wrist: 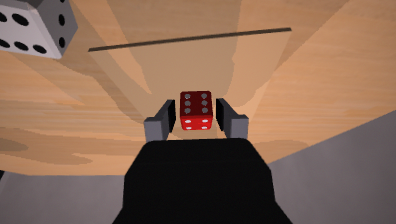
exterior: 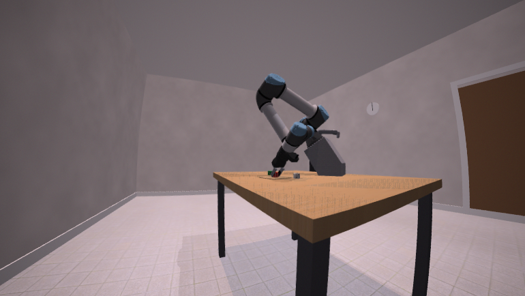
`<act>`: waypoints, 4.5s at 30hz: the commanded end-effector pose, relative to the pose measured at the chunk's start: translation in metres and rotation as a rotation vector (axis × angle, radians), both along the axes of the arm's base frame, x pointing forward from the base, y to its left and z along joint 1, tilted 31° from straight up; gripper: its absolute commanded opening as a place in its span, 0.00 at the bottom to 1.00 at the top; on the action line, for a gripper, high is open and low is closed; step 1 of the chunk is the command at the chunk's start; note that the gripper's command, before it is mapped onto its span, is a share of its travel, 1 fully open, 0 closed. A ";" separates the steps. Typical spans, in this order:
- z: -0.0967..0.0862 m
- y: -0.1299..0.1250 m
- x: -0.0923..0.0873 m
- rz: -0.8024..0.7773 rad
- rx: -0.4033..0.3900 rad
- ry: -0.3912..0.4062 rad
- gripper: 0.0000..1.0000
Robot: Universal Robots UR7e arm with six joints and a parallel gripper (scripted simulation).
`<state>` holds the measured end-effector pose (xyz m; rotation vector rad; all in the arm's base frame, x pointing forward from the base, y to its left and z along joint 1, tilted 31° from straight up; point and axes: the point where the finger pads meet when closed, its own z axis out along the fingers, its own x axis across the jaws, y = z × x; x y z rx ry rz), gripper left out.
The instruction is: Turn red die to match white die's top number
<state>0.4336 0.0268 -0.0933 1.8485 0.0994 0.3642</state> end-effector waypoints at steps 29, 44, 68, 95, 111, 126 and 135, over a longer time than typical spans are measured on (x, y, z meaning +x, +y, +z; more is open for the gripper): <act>0.000 0.000 0.000 0.001 0.000 -0.001 0.57; 0.000 0.000 0.000 0.001 0.000 -0.001 0.57; 0.003 0.002 -0.001 0.001 0.000 -0.001 0.57; 0.055 0.028 -0.019 0.001 0.000 -0.001 0.57; 0.060 0.031 -0.020 0.001 0.000 -0.001 0.57; 0.060 0.029 -0.022 -0.005 0.033 0.011 0.57; 0.059 0.027 -0.024 -0.002 0.115 0.036 0.57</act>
